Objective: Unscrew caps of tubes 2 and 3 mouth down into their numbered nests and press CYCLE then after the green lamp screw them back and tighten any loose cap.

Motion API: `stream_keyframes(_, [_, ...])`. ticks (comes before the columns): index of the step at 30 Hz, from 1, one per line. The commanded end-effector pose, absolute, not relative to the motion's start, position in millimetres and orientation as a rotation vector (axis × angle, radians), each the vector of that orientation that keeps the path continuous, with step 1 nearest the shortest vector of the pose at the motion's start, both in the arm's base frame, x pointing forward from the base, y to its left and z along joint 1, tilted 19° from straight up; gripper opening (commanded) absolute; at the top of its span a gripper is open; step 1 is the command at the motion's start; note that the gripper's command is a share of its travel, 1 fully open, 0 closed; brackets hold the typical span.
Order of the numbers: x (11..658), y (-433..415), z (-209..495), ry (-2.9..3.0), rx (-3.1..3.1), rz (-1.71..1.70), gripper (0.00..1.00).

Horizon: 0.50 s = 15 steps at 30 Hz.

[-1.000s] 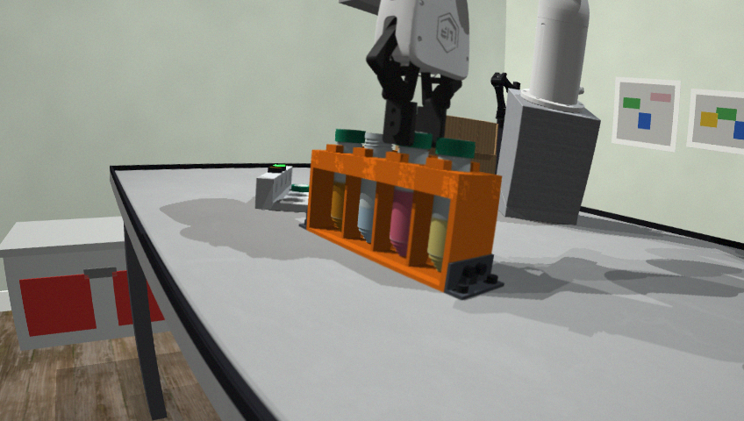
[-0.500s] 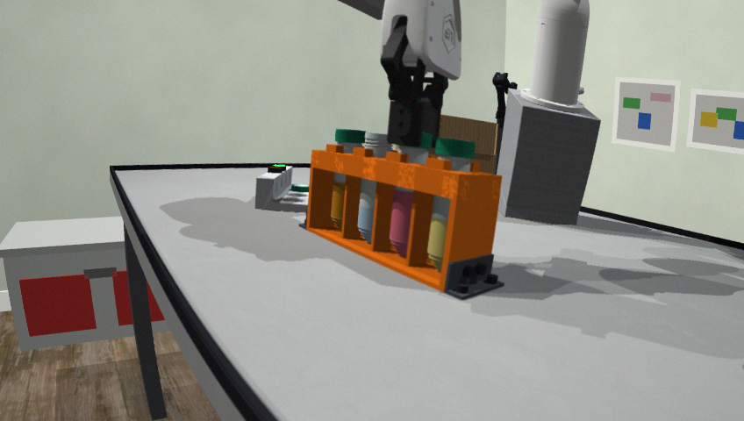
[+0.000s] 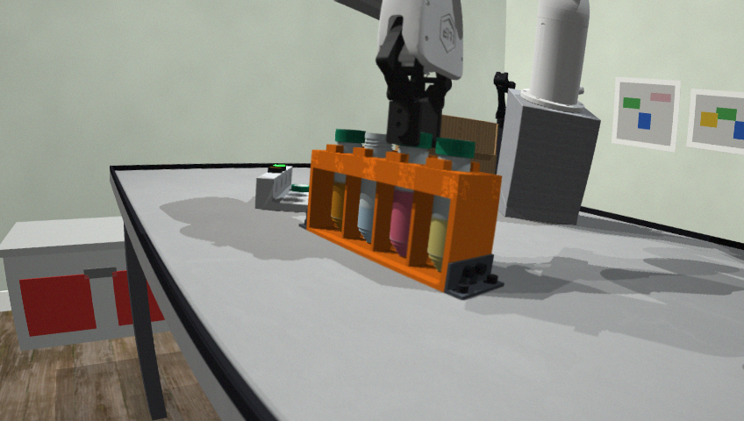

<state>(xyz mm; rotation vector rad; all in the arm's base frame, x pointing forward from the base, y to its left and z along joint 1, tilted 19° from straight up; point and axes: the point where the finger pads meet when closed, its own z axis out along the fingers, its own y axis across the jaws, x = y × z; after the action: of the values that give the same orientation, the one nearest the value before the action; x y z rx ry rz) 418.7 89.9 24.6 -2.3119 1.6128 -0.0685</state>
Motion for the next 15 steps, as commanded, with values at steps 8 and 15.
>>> stream_keyframes(8, [420.0,89.9,25.2,1.968,-2.015,0.001,0.00])
stream_keyframes(15, [420.1,89.9,24.9,2.190,-1.773,0.055,0.00])
